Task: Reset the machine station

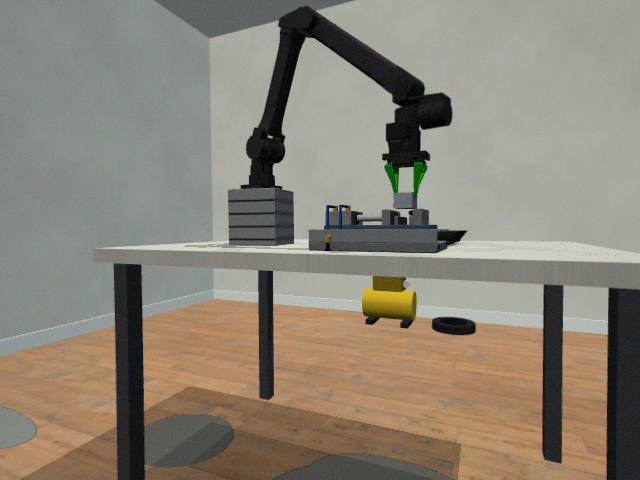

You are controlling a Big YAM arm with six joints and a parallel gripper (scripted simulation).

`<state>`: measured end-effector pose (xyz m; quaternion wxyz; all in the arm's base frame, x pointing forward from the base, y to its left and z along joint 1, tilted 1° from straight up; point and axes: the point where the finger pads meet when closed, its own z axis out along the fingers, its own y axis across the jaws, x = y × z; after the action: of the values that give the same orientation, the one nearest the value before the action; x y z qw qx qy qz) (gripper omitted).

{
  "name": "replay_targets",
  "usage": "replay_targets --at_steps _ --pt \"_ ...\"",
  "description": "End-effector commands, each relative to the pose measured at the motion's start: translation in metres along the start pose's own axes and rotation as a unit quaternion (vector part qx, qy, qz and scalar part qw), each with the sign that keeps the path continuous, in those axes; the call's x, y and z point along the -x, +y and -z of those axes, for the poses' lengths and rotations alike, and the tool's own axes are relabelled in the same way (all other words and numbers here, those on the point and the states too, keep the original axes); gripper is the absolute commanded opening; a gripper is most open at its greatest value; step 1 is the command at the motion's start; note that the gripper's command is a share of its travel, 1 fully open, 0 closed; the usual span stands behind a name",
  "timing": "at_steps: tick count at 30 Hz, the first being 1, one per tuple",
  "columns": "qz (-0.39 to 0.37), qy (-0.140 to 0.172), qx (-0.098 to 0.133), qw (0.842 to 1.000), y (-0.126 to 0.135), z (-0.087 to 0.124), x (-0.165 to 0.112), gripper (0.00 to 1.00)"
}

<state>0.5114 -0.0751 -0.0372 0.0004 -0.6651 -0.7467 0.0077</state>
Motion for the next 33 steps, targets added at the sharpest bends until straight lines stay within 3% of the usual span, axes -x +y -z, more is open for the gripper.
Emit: replay_targets --at_steps 1,33 --pt "-0.002 -0.007 0.02 1.0 0.0073 0.0159 -0.0008 0.0" --pt "-0.002 -0.008 0.023 1.0 0.0123 0.0211 0.0009 0.0"
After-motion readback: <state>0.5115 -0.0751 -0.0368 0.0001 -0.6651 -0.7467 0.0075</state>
